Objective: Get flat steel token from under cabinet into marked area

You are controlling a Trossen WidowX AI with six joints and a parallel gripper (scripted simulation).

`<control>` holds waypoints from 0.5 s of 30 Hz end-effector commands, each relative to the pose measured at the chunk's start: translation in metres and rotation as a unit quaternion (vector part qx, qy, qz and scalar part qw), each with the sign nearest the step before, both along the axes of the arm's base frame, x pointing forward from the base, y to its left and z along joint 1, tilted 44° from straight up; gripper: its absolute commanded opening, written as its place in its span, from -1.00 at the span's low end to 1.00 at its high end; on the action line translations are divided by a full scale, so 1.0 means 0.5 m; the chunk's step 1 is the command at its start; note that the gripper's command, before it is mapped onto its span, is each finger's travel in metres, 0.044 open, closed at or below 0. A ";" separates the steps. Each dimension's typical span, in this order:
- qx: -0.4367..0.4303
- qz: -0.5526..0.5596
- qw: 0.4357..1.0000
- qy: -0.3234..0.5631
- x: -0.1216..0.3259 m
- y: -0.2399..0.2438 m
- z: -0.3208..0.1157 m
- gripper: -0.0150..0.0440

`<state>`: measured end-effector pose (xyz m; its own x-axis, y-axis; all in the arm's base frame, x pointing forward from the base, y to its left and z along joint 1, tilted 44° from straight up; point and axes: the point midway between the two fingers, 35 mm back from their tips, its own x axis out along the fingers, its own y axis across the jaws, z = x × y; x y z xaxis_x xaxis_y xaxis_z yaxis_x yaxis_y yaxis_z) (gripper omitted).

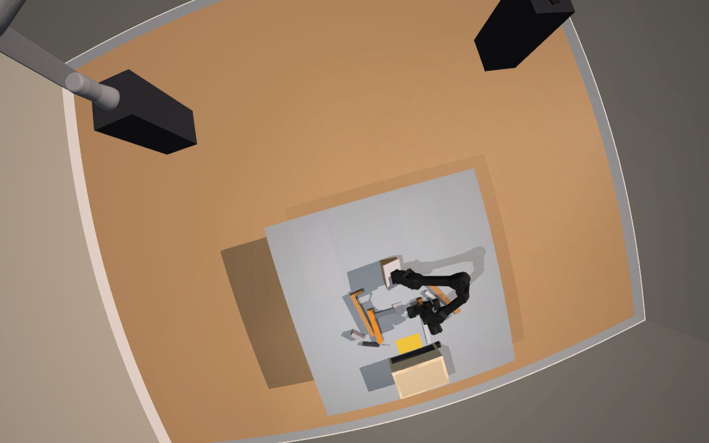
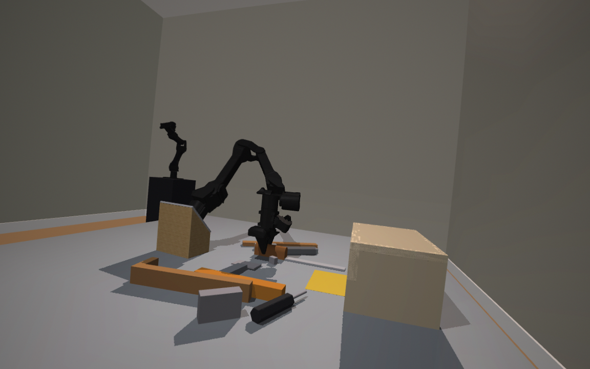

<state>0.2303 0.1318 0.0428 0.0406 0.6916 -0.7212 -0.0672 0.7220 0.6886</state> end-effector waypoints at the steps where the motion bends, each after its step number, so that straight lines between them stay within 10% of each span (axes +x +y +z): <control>1: 0.000 0.002 1.000 -0.002 0.013 0.001 0.002 -0.49; 15: 0.000 0.002 1.000 -0.003 0.047 0.000 0.004 -0.49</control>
